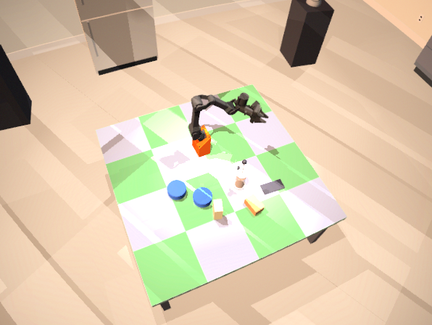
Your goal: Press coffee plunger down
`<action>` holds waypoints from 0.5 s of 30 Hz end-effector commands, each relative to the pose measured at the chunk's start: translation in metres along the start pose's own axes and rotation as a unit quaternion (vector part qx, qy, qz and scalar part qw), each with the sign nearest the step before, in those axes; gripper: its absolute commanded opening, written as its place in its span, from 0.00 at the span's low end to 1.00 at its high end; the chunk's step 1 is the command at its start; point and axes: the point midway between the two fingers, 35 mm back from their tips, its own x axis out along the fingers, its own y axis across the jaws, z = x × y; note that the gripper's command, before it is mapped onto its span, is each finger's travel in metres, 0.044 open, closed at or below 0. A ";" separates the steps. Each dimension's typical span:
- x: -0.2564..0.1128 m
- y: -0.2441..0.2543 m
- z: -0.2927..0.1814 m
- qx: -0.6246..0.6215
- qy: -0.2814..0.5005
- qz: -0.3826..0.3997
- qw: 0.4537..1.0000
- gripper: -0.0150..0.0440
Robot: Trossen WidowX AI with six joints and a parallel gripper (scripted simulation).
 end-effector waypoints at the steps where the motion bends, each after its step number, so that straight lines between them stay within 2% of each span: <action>1: 0.000 -0.001 -0.001 0.003 0.001 0.000 1.000 0.98; 4: 0.003 -0.013 -0.016 0.049 0.020 0.006 0.999 1.00; 7: 0.006 -0.038 -0.050 0.146 0.060 0.013 0.987 1.00; 15: -0.007 -0.091 -0.159 0.402 0.174 -0.001 0.899 1.00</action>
